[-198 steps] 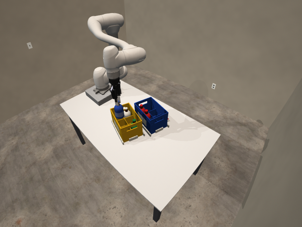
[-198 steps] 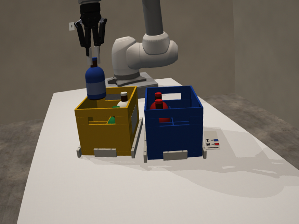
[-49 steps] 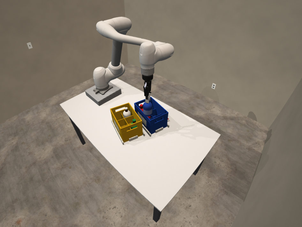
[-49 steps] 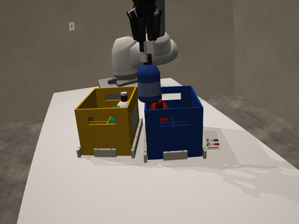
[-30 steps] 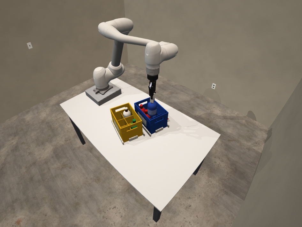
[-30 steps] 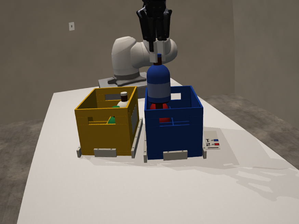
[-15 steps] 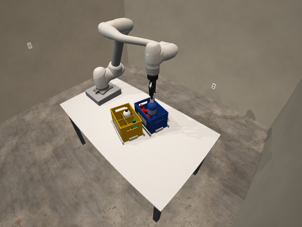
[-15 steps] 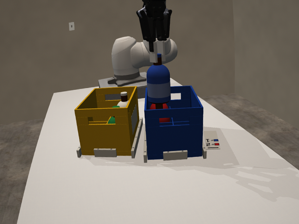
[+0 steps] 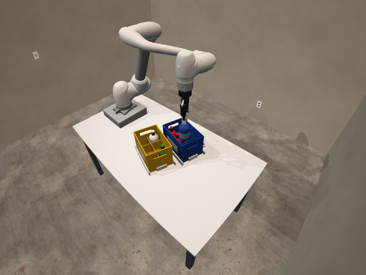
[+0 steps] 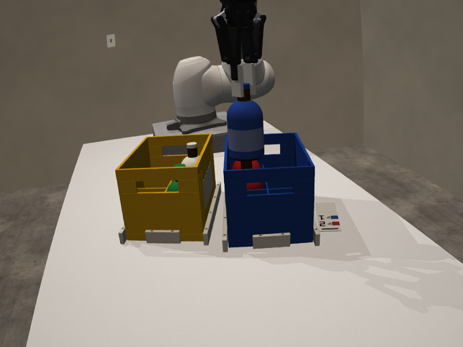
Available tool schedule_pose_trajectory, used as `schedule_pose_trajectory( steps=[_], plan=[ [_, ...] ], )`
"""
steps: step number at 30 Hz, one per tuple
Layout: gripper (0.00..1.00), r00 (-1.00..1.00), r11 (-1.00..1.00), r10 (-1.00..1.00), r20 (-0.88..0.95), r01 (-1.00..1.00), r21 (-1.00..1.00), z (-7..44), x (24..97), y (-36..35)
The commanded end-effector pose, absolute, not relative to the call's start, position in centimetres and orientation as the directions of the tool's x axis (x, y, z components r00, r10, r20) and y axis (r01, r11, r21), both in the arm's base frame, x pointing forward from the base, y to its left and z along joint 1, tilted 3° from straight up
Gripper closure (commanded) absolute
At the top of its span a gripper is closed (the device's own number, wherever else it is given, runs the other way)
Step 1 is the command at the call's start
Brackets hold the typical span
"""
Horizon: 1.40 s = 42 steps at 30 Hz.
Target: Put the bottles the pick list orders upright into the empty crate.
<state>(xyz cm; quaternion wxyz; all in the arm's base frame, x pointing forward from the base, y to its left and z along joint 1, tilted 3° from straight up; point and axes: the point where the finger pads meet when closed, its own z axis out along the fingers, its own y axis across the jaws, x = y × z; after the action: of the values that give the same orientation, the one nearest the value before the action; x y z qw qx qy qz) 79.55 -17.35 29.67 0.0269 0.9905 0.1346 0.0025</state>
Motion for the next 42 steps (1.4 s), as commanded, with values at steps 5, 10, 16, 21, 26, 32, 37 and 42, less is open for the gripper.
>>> schedule_pose_trajectory(
  steps=[5, 10, 16, 21, 26, 32, 37, 42],
  plan=[
    [1.0, 0.964, -0.962, 0.267, -0.002, 0.266, 0.054, 29.7, 79.5, -17.4],
    [1.0, 0.964, -0.962, 0.267, -0.002, 0.266, 0.054, 29.7, 79.5, -17.4],
    [1.0, 0.964, -0.962, 0.267, -0.002, 0.266, 0.054, 29.7, 79.5, -17.4],
    [1.0, 0.964, -0.962, 0.267, -0.002, 0.266, 0.054, 29.5, 79.5, -17.4],
    [1.0, 0.964, -0.962, 0.267, -0.002, 0.266, 0.054, 29.2, 79.5, -17.4],
    [1.0, 0.964, -0.962, 0.267, -0.002, 0.266, 0.054, 28.6, 79.5, -17.4],
    [1.0, 0.964, -0.962, 0.267, -0.002, 0.266, 0.054, 28.1, 79.5, -17.5],
    [1.0, 0.964, -0.962, 0.267, -0.002, 0.266, 0.054, 27.7, 79.5, -17.5]
  ],
)
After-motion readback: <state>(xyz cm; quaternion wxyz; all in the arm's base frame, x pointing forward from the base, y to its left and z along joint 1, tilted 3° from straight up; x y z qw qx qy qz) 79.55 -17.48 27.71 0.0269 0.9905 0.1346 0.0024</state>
